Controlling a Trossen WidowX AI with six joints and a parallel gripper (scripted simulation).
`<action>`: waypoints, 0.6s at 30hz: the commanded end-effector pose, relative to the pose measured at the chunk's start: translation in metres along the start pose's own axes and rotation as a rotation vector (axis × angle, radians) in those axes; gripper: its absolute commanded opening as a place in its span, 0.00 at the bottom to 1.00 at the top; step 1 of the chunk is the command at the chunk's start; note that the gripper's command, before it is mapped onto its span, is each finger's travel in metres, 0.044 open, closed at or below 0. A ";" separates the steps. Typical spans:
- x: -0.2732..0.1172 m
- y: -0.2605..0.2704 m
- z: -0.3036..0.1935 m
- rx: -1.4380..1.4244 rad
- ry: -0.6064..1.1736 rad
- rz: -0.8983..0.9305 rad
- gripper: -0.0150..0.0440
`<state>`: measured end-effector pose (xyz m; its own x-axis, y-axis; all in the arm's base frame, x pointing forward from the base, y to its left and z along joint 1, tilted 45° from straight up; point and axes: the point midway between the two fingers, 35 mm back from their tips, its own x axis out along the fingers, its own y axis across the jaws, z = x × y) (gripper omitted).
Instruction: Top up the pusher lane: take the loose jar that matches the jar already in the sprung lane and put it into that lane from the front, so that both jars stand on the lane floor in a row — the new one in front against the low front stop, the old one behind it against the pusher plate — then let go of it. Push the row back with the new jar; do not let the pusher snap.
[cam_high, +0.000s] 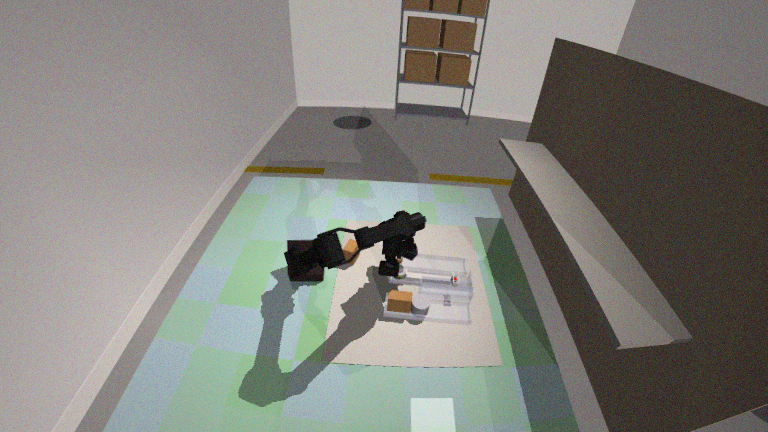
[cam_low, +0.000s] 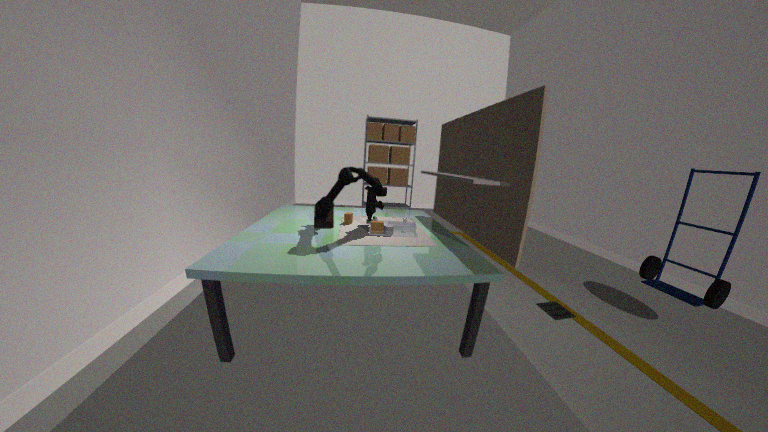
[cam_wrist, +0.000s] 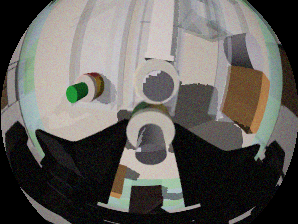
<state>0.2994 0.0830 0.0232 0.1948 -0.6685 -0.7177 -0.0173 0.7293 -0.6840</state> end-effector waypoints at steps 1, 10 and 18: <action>-0.002 0.000 0.010 0.012 -0.022 -0.002 0.25; -0.003 0.000 0.014 0.012 -0.022 -0.002 0.25; -0.003 0.000 0.017 0.012 -0.022 -0.002 0.25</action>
<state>0.3070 0.0843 0.0244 0.1935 -0.6687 -0.7179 -0.0173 0.7293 -0.6840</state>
